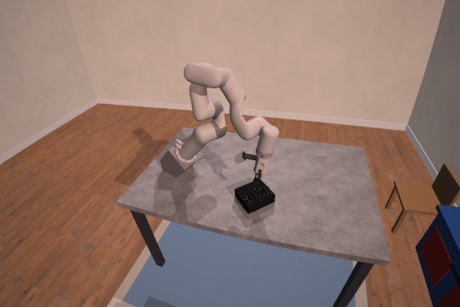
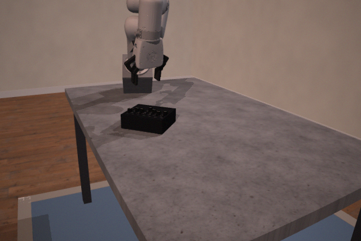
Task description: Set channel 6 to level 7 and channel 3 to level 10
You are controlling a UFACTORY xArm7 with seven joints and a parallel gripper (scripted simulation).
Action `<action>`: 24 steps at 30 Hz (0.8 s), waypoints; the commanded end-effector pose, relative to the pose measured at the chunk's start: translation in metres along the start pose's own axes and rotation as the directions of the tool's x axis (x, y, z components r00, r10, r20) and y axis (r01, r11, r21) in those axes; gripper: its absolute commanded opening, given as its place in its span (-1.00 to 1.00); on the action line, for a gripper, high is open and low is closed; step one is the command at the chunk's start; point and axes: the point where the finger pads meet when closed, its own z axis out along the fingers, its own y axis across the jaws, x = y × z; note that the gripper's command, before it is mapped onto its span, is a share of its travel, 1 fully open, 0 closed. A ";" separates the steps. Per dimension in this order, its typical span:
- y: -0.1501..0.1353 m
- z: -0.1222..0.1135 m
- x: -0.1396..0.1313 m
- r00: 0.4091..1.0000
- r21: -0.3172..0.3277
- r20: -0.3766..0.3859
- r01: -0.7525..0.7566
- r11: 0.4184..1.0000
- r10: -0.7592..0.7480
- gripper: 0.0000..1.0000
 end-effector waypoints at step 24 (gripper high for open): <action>0.019 -0.009 0.010 0.423 0.186 -0.012 0.891 0.414 -0.906 1.00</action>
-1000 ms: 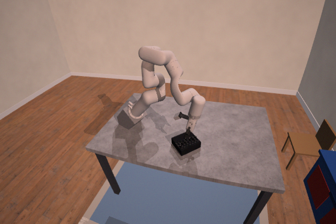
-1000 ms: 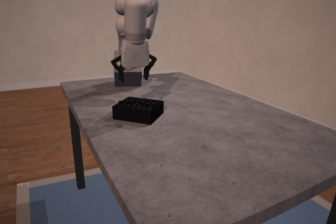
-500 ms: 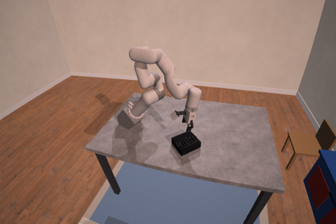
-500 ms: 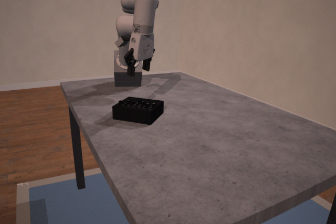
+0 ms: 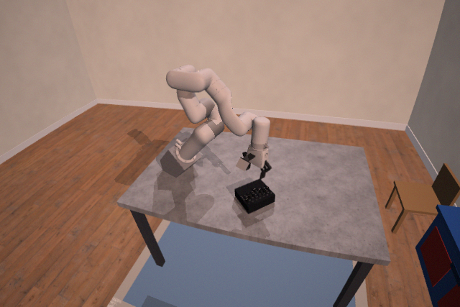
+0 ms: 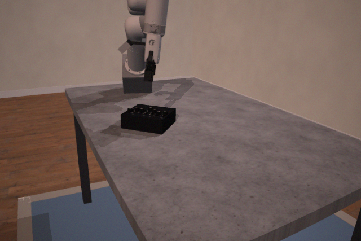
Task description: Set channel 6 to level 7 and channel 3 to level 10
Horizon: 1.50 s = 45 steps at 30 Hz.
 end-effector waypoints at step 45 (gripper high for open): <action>-0.041 0.075 0.030 0.143 -0.124 0.075 -0.981 0.151 0.987 -1.00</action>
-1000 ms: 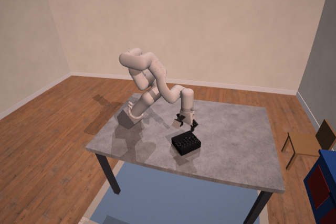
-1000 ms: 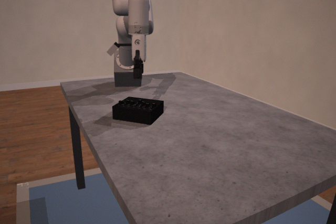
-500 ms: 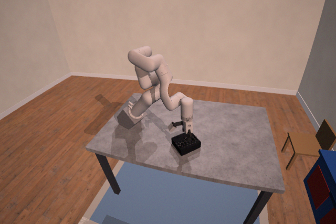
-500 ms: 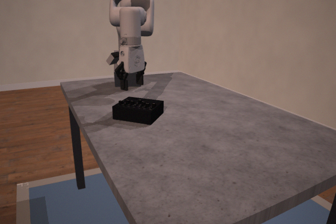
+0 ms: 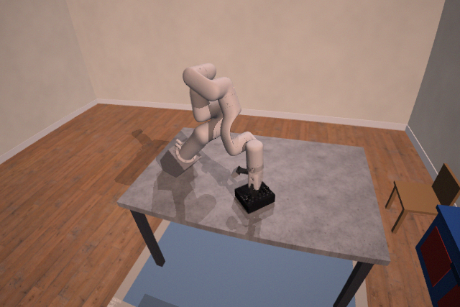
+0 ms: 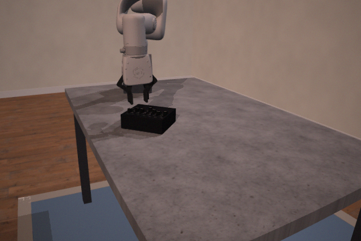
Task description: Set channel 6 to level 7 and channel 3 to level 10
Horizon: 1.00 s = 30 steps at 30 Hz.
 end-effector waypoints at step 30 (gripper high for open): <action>0.000 0.000 -0.002 0.754 0.041 0.028 -0.657 0.753 0.657 -1.00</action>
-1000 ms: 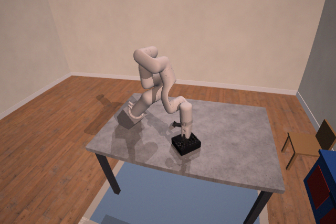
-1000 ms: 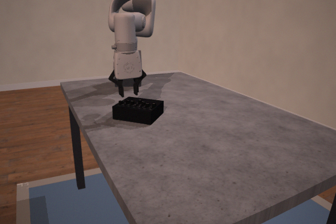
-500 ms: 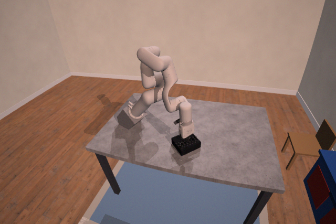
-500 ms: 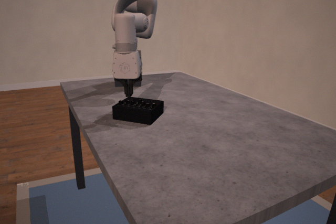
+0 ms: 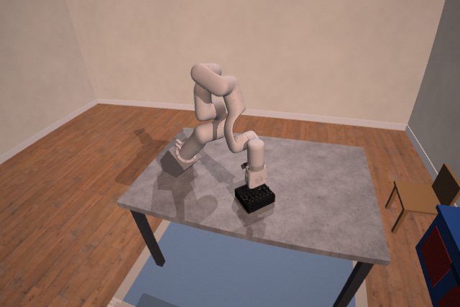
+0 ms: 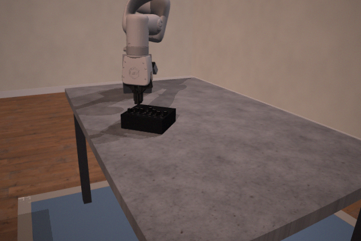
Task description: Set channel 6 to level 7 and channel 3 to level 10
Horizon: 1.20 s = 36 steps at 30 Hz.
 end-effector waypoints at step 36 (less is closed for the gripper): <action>0.001 0.014 -0.001 1.000 0.001 0.003 -0.002 1.000 0.002 -1.00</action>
